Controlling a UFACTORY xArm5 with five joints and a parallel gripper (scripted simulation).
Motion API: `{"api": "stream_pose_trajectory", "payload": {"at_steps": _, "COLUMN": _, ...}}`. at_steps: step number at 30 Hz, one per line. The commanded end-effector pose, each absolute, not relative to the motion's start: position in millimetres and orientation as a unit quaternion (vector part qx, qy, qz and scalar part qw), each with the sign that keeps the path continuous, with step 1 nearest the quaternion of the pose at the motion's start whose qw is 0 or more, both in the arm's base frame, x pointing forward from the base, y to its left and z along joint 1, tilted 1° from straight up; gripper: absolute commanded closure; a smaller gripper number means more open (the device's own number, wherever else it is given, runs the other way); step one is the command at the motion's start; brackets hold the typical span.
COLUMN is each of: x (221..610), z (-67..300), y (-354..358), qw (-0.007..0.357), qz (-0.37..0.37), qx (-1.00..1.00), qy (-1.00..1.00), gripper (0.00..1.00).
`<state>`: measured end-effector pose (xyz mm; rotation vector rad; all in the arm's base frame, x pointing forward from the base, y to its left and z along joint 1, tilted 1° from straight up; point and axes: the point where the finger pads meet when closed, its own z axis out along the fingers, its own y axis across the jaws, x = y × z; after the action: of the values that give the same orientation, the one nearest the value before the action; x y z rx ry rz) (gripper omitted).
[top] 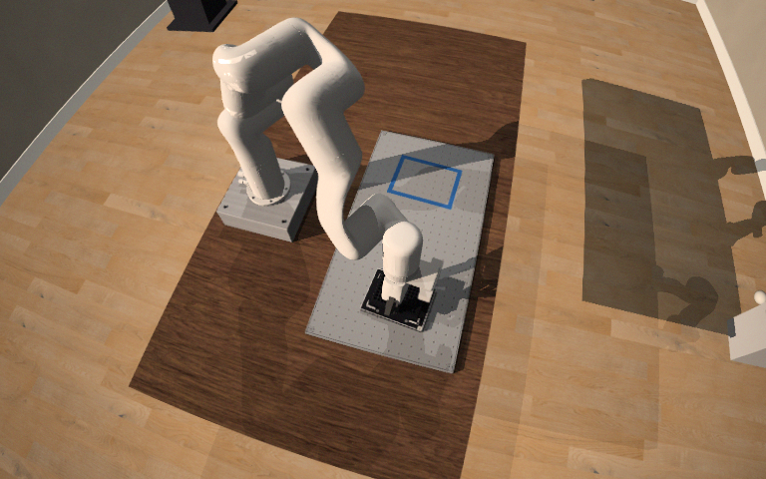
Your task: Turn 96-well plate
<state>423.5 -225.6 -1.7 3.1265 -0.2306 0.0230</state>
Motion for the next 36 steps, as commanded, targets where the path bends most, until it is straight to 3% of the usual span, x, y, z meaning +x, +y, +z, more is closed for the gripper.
{"api": "stream_pose_trajectory", "payload": {"at_steps": 1, "x": 424.9, "z": 0.0, "y": -226.2, "qw": 0.007, "qz": 0.008, "qx": 0.997, "qy": -0.074, "gripper": 1.0}}
{"api": "stream_pose_trajectory", "payload": {"at_steps": 36, "x": 424.2, "z": 51.8, "y": -225.6, "qw": 0.007, "qz": 0.008, "qx": 0.997, "qy": -0.074, "gripper": 1.0}}
